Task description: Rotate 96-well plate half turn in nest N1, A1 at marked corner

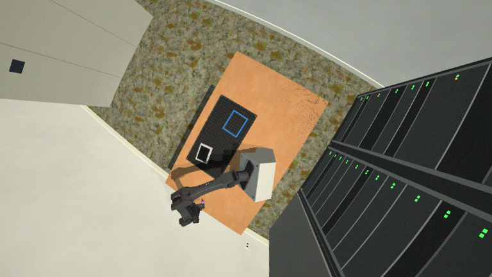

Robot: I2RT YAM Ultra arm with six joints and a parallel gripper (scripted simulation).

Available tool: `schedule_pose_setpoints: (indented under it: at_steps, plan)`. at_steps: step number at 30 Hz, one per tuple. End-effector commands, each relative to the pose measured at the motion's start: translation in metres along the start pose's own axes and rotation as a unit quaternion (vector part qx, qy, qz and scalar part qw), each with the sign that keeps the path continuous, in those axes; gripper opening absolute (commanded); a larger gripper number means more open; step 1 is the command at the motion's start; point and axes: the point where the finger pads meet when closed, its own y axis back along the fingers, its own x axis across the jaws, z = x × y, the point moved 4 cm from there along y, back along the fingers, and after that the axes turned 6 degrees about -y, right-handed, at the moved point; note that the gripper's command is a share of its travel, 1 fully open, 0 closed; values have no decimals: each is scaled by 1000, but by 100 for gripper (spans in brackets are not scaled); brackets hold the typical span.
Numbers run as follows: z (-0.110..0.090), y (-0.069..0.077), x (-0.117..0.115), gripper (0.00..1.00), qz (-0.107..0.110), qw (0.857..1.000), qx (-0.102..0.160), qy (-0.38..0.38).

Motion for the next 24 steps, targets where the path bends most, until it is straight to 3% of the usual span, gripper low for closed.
schedule_pose_setpoints:
  at_steps: [1,17,18,20,21,22,24]
  plan:
    - [1,4,-4,100,-3,1000,-4,-4]
    - [1,4,-4,100,-3,1000,-4,-4]
    - [-7,1,-20,100,9,1000,-7,-28]
    - [-14,-7,-20,100,17,999,-8,-28]
    - [-19,-13,-8,100,25,1000,-3,-11]
    - [-21,-17,-12,100,19,1000,-6,-17]
    - [-27,-22,-27,100,39,998,-9,-38]
